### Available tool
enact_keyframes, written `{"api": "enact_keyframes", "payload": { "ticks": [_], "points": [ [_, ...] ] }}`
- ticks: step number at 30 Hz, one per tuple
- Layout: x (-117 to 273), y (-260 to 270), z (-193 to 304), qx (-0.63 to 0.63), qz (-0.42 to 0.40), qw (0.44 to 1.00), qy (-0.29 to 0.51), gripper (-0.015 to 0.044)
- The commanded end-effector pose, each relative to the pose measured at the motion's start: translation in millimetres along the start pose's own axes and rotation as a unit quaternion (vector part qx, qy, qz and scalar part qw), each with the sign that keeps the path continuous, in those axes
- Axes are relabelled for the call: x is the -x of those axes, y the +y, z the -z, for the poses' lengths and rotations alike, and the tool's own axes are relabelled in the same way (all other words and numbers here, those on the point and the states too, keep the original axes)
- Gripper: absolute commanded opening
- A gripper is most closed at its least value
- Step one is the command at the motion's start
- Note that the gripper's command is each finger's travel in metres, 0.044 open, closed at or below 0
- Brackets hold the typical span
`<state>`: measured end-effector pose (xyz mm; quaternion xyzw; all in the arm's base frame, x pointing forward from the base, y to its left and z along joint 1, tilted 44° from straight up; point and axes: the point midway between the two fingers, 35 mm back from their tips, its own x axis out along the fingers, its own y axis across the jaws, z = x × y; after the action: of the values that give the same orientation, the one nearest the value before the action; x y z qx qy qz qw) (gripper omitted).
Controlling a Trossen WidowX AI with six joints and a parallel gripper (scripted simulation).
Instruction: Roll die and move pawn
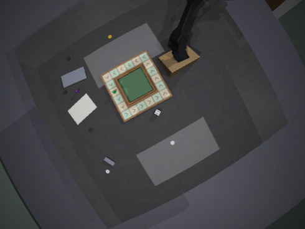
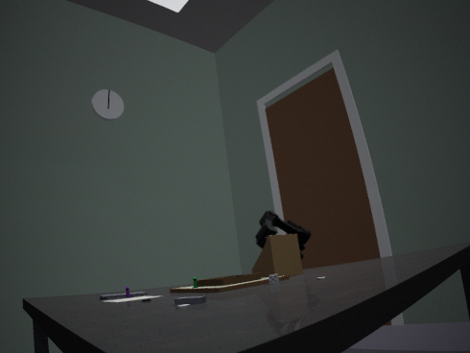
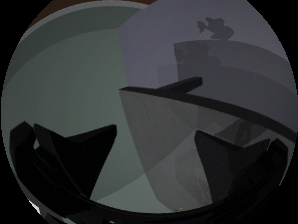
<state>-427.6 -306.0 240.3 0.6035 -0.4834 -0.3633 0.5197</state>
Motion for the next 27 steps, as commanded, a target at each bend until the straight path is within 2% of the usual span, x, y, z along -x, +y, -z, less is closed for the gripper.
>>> {"api": "enact_keyframes", "payload": {
  "ticks": [1, 5, 10, 19, 27],
  "points": [
    [-1.1, 0.0, 0.3, 0.000, 0.000, 1.000, 0.001, 0.0374],
    [-27.7, -0.1, 8.5, -0.009, 0.000, 1.000, 0.023, 0.0275],
    [-75.9, 13.6, 37.0, 0.013, -0.013, 0.998, 0.059, 0.0275],
    [-96.9, 47.2, 57.5, 0.113, -0.049, 0.991, 0.059, 0.0275],
    [-155.7, 74.4, 103.9, 0.141, -0.082, 0.983, 0.085, 0.0275]
  ]
}}
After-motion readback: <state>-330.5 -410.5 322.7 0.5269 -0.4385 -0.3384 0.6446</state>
